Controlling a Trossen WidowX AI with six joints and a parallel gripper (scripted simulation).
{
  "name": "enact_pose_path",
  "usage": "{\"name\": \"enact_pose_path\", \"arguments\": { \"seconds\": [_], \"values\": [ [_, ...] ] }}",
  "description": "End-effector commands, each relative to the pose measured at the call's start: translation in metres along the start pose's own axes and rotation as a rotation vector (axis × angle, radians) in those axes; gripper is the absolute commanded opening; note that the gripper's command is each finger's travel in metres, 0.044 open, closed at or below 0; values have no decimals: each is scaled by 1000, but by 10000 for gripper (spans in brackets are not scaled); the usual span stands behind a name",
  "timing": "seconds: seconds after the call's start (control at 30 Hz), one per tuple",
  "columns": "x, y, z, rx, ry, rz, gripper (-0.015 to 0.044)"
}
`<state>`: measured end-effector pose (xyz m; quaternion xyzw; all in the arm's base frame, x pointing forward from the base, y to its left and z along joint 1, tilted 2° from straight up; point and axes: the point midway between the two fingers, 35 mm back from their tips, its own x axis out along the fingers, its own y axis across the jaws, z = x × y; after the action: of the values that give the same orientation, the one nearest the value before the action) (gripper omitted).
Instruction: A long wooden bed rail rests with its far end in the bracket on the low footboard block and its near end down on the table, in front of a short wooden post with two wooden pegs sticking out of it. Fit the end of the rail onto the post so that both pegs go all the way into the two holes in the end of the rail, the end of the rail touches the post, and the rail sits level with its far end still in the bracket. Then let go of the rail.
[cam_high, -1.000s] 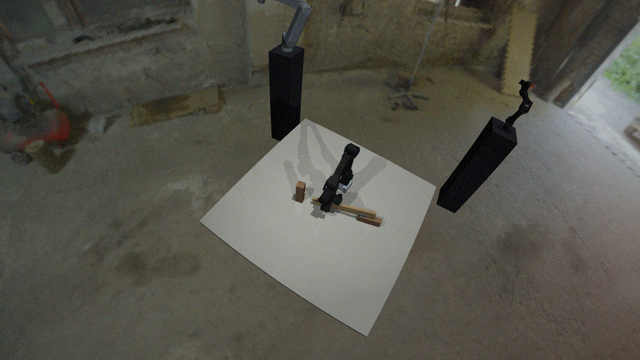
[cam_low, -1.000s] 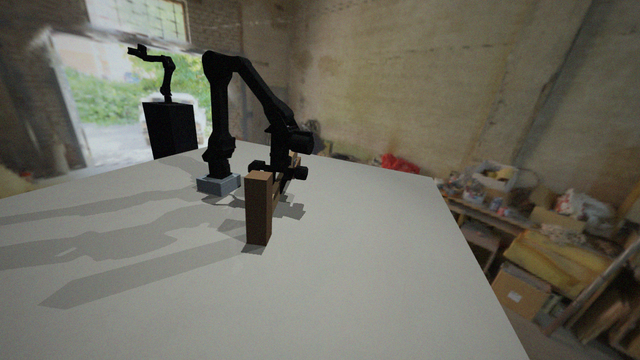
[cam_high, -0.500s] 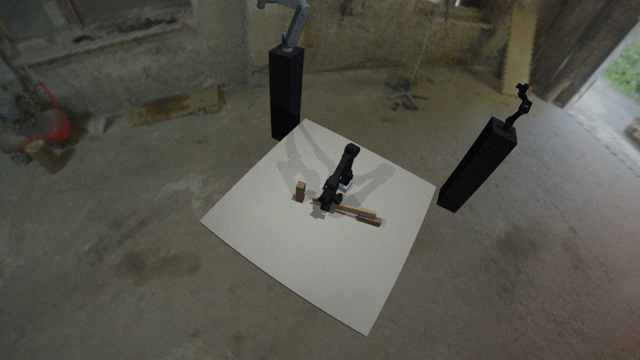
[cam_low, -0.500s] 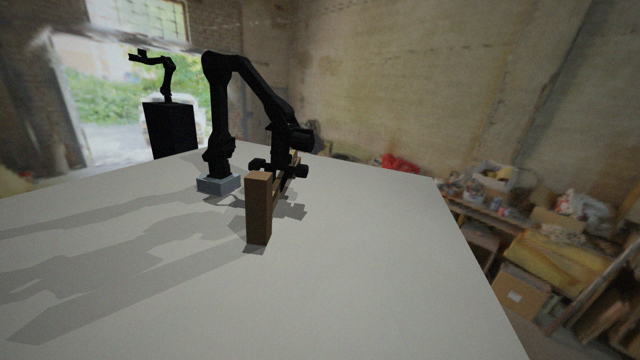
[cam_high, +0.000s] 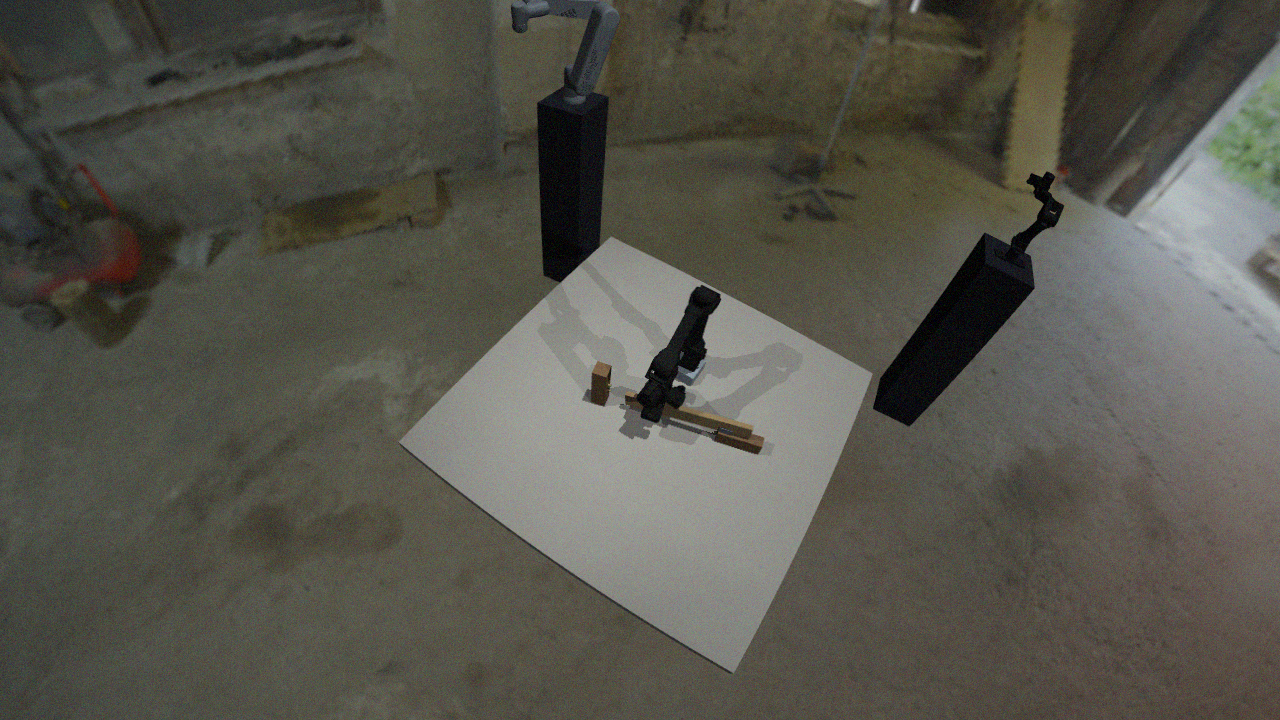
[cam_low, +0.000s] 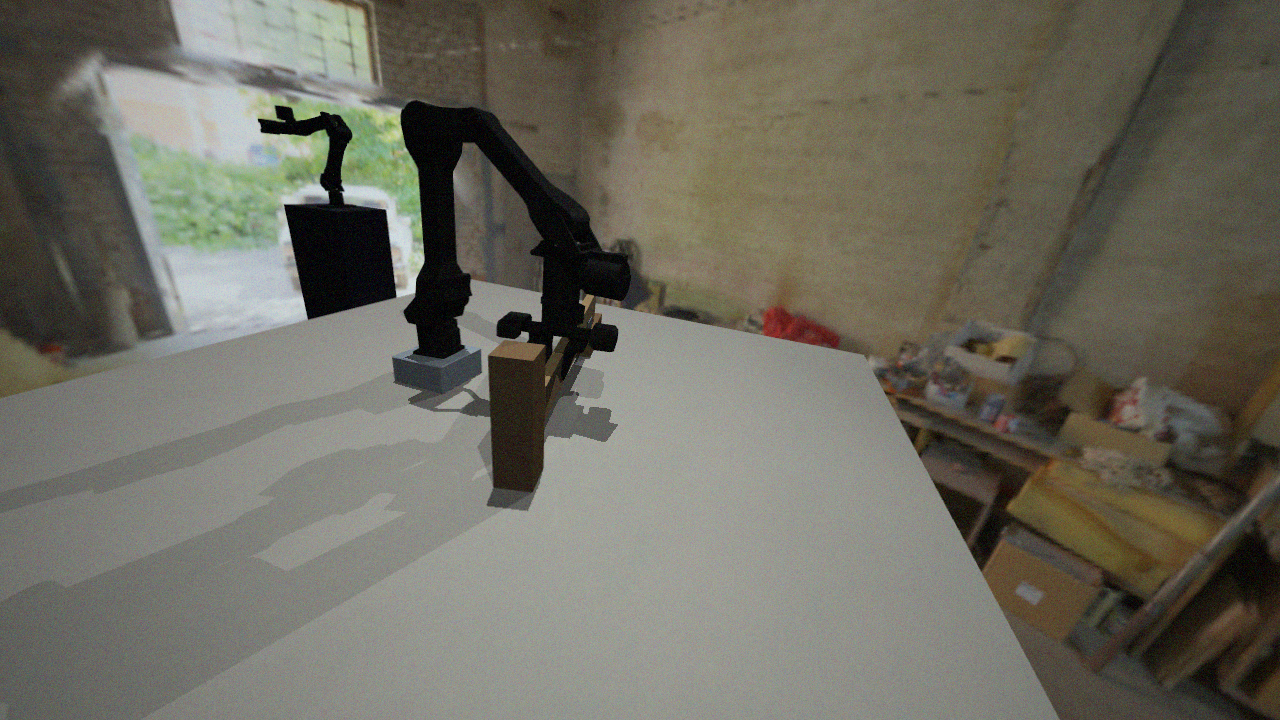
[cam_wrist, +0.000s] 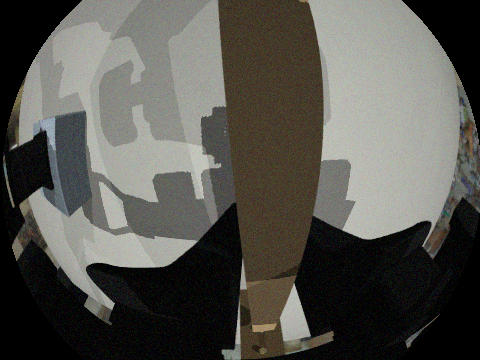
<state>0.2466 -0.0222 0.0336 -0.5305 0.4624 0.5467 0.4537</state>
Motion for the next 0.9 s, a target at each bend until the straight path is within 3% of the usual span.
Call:
{"name": "enact_pose_path", "arguments": {
  "seconds": [0.0,0.87],
  "values": [
    [-6,-4,0,-1,-1,-14,0],
    [-19,-3,0,-1,-1,-14,0]
  ]
}}
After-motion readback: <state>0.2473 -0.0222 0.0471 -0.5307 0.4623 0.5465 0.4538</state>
